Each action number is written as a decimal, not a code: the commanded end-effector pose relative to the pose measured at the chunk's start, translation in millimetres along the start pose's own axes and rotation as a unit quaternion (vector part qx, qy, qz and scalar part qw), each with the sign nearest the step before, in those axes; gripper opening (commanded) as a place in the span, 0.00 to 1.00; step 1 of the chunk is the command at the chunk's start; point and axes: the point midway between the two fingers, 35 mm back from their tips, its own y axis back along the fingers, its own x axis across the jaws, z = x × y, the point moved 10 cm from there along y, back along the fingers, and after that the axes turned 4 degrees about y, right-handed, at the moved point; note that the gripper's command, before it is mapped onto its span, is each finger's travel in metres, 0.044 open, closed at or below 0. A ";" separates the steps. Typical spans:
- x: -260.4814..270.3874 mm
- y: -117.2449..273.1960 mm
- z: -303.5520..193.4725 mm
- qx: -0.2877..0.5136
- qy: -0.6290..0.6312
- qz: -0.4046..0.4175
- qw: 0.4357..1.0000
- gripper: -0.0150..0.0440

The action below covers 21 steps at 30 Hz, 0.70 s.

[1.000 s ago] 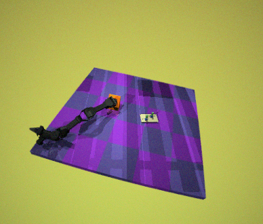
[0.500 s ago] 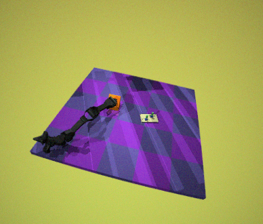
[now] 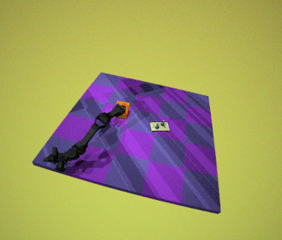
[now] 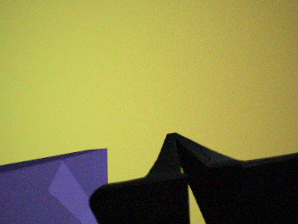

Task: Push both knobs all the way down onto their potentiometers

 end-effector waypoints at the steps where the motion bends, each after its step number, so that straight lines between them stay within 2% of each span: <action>1: -7.8 17.0 16.9 -0.033 -0.021 0.023 0.999 0.25; 21: -35.7 108.6 81.0 -0.177 -0.058 0.155 0.970 0.25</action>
